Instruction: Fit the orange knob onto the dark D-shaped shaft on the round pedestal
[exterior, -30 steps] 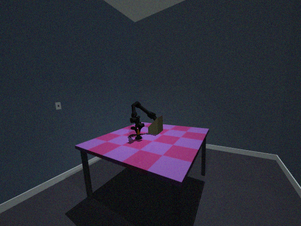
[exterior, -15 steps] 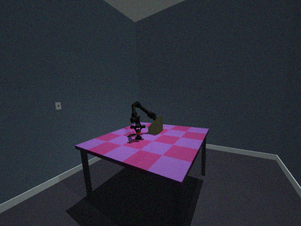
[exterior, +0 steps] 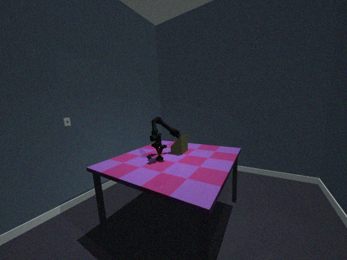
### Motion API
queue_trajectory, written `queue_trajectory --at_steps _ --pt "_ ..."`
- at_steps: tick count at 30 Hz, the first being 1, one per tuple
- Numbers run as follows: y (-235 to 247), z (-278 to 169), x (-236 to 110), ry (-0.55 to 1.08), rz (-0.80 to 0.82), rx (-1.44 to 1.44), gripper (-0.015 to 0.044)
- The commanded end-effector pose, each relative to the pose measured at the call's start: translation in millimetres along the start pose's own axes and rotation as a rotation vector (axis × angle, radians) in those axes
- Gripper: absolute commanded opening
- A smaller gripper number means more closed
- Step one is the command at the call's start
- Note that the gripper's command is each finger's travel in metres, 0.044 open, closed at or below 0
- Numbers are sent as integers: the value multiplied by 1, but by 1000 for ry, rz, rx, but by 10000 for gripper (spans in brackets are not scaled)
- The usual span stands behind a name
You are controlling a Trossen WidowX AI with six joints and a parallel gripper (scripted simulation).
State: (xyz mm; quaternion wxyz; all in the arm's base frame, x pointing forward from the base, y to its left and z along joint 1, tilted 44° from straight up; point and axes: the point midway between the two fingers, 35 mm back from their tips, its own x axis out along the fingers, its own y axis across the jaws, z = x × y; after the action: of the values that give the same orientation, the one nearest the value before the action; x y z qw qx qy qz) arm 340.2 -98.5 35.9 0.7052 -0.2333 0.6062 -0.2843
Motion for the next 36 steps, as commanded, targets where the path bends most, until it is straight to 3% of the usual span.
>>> queue_trajectory --at_steps 1,36 --pt "-2 1 -1 -2 -1 51 0" --pt "-1 2 2 -2 -1 51 0"
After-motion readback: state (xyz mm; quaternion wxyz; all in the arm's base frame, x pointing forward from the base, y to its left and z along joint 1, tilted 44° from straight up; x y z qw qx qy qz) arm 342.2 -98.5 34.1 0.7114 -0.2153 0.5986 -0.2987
